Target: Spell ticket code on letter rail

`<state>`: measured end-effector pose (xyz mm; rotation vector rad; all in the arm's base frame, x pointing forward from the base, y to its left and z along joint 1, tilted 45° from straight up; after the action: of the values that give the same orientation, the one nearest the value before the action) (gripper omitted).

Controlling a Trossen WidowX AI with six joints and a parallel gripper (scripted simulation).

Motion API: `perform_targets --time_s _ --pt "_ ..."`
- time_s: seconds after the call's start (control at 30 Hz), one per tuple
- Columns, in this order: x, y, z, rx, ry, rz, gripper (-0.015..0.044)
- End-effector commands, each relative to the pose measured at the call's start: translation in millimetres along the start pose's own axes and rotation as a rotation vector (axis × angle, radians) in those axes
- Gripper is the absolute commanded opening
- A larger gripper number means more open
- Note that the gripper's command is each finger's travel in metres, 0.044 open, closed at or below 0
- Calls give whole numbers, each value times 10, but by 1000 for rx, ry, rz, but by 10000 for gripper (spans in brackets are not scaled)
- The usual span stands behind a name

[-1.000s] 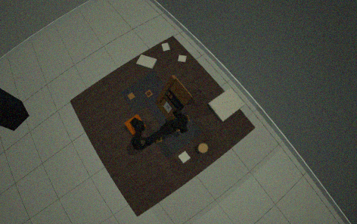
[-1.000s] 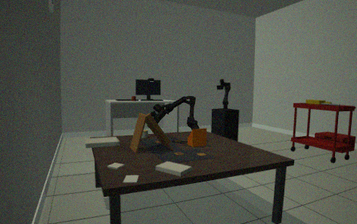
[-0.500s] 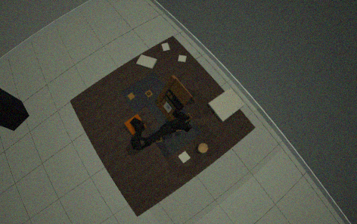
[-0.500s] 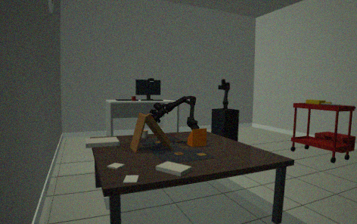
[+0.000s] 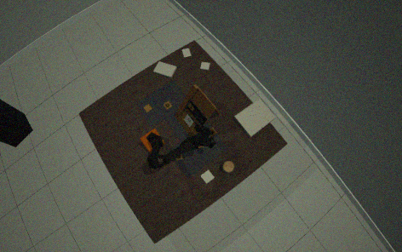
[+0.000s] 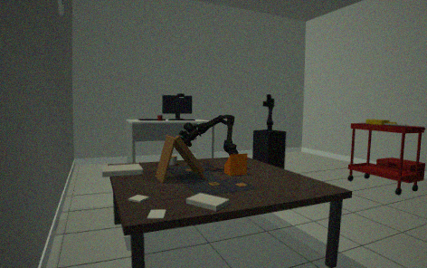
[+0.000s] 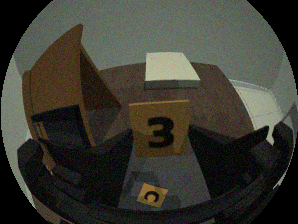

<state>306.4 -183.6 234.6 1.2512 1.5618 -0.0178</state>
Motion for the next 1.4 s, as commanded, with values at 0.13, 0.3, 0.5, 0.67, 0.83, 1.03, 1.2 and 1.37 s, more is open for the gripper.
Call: perform_targets --time_s 0.13,0.3,0.5,0.67,0.83,1.03,1.2,1.37 --pt "21 2 -1 -6 -1 -4 0" --pt "52 -4 1 -6 -1 -4 0" --pt "88 -10 2 -6 -1 -4 0" --pt "119 -13 2 -5 0 -3 0" --pt "144 -13 2 -5 0 -3 0" --pt "174 -13 2 -5 0 -3 0" --pt "199 -11 2 -5 0 -3 0" --pt "225 -10 2 -5 0 -3 0"
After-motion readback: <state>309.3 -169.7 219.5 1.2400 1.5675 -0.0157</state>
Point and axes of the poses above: the point midway between the two fingers, 35 mm back from their tips, its own z axis out along the fingers, its own x axis across the jaws, y = z × x, the point moved 1 cm from there along -z, back along the fingers, and after that the axes turned 1 degree about -z, right-handed, at the moved point
